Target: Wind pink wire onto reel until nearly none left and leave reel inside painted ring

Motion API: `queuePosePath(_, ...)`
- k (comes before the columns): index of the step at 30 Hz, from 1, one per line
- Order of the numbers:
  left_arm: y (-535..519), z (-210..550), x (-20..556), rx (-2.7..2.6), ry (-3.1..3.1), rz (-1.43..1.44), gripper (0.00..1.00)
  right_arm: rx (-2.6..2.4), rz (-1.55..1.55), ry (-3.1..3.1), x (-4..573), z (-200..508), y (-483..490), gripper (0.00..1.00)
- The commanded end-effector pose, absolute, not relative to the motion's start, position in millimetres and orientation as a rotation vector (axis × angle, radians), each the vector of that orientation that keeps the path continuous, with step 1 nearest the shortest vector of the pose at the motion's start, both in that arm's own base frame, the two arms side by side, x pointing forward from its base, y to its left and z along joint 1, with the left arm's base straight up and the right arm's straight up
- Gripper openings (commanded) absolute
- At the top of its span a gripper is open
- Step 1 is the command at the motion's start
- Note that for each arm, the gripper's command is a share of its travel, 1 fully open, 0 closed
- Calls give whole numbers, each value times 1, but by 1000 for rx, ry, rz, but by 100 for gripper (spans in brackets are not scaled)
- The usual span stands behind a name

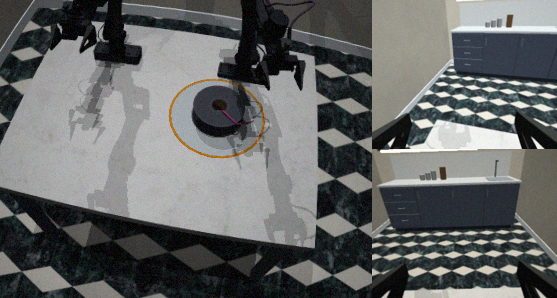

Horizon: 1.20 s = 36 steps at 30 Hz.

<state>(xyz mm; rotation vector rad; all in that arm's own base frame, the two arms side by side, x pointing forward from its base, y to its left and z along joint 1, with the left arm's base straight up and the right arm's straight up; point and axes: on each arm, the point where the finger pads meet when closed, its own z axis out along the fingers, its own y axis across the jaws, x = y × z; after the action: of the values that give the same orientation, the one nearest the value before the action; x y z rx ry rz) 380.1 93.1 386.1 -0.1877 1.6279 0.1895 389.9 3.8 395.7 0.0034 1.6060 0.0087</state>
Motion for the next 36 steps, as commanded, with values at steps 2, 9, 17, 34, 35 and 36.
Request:
queuePosePath(2,164,407,344,-347,1543,347,100,0,0,1571,382,407,1,100)
queuePosePath(9,254,407,285,-568,1495,568,100,0,0,1571,382,407,1,100)
queuePosePath(17,348,407,157,-890,1381,890,100,0,0,1571,382,407,1,100)
queuePosePath(34,376,407,66,-1077,1288,1077,100,0,0,1571,382,407,1,100)
queuePosePath(35,376,407,66,-1077,1288,1077,100,0,0,1571,382,407,1,100)
queuePosePath(36,376,407,66,-1077,1288,1077,100,0,0,1572,381,407,1,100)
